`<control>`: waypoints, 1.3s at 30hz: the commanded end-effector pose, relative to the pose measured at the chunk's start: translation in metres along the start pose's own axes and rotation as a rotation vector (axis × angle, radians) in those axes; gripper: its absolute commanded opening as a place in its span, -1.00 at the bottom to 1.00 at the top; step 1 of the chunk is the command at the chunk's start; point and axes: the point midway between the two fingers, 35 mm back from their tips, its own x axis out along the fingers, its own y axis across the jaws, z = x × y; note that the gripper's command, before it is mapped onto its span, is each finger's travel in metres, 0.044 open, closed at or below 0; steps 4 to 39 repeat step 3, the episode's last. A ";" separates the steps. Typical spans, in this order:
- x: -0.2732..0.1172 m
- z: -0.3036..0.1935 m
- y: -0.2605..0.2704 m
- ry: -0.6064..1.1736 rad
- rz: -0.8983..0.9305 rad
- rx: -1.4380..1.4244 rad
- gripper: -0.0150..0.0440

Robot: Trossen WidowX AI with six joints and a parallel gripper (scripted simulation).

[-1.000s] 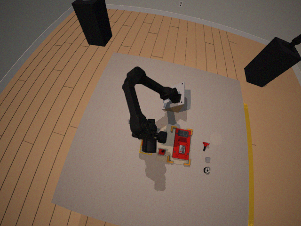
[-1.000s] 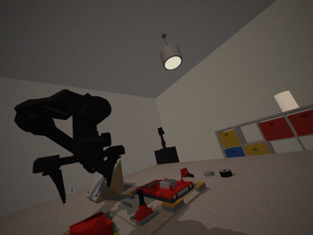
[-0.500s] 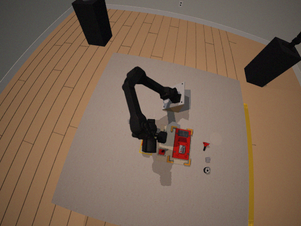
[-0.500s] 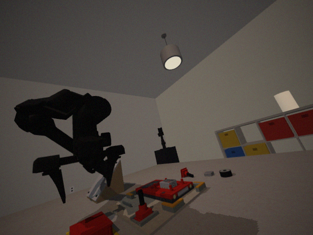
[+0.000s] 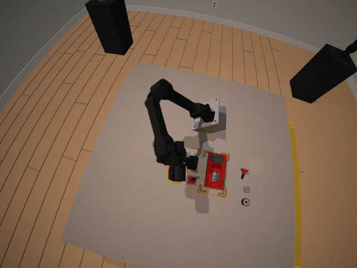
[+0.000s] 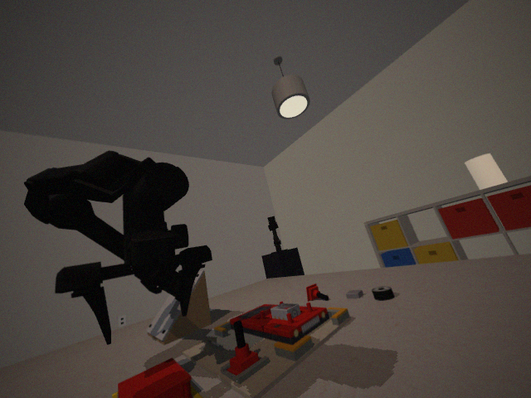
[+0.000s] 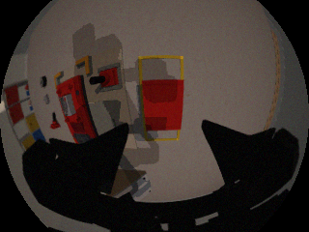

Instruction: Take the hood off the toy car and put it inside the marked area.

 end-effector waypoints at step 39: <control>-0.001 0.000 -0.001 -0.001 -0.003 0.004 1.00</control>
